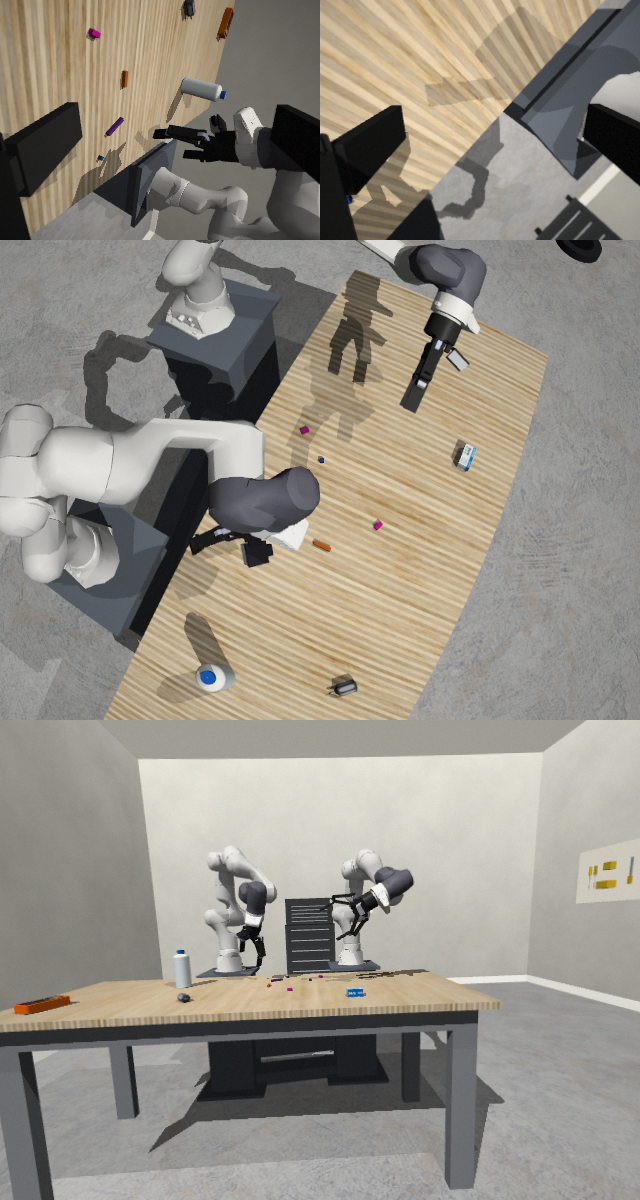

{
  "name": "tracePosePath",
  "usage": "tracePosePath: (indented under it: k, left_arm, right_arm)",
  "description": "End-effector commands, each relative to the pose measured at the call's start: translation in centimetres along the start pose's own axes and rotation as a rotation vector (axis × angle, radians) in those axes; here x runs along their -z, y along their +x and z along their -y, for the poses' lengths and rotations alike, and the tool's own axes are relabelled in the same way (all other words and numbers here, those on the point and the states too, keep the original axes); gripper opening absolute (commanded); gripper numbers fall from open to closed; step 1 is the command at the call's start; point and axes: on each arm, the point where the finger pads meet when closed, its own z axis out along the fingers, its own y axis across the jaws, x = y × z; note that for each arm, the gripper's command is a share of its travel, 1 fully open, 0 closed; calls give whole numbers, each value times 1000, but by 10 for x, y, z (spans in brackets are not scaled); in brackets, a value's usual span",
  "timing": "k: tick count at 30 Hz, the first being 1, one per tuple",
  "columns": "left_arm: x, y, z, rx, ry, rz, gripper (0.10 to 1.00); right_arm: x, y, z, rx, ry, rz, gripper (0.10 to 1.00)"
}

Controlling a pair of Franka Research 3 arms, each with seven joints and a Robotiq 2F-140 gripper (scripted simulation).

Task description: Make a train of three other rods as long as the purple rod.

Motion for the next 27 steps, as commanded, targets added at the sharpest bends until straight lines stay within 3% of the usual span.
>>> tracePosePath:
  k: [1,6,10,13,17,19,21,27]
  left_arm:
    - [0,0,0,0,0,0,1000]
    - [3,1,1,-1,3,-4,1000]
    - [24,3,11,-6,20,-26,1000]
    - [58,6,26,-13,48,-60,1000]
    - [125,5,59,-21,112,-130,1000]
    - [125,5,59,-21,112,-130,1000]
    - [169,0,80,-22,151,-169,1000]
    - [207,-7,99,-20,189,-204,1000]
  right_arm:
    - [0,0,0,0,0,0,1000]
    - [2,-2,8,-43,11,-9,1000]
    - [7,-8,28,-155,42,-29,1000]
    - [8,-10,34,-188,52,-34,1000]
    - [10,-13,42,-233,65,-40,1000]
    - [10,-13,42,-233,65,-40,1000]
    - [12,-15,49,-274,78,-45,1000]
    - [15,-20,61,-340,100,-51,1000]
